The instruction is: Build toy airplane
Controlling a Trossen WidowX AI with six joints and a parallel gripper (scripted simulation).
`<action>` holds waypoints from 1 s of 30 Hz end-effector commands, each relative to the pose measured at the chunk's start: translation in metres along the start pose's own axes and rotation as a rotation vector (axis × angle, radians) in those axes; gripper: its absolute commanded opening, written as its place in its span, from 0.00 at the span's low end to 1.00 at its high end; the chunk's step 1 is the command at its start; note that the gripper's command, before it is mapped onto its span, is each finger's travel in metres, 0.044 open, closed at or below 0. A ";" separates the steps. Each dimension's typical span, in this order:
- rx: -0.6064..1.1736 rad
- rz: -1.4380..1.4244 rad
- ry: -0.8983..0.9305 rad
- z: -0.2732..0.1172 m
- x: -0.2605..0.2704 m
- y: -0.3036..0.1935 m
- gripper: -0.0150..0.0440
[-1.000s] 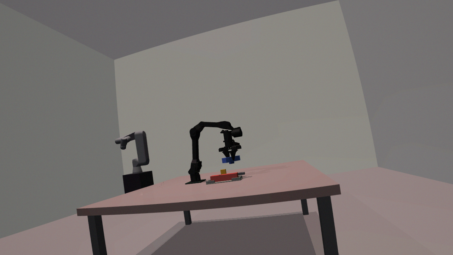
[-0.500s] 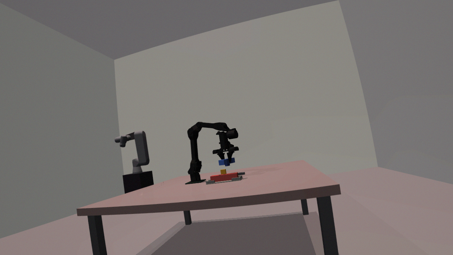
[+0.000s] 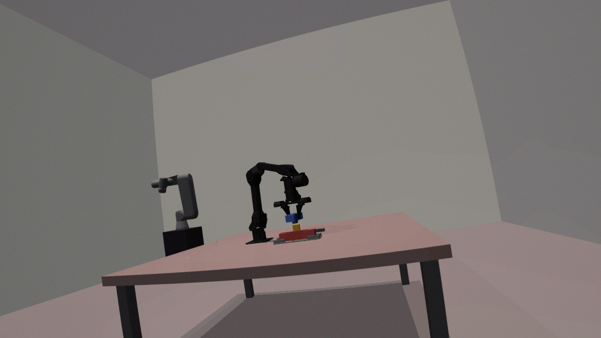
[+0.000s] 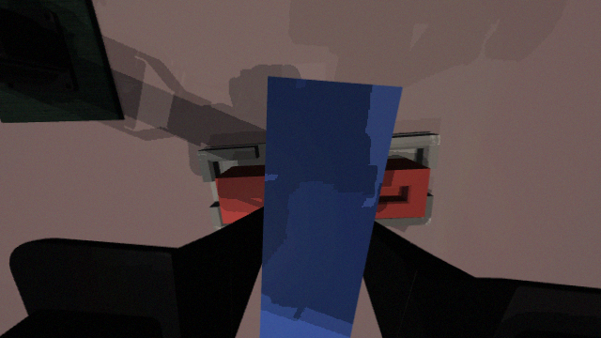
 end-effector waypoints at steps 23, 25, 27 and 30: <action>0.006 -0.140 -0.001 0.004 0.019 -0.015 0.59; 0.006 -0.140 -0.001 0.004 0.019 -0.015 0.59; 0.006 -0.140 -0.001 0.004 0.019 -0.015 0.59; 0.006 -0.140 -0.001 0.004 0.019 -0.015 0.59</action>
Point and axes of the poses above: the point midway between the two fingers, 35 mm back from their tips, its own z axis out along the fingers, its own x axis across the jaws, y = z × x, the point moved 4 cm from there along -z, back along the fingers, and after that the axes turned 11 degrees about -z, right-handed, at the moved point
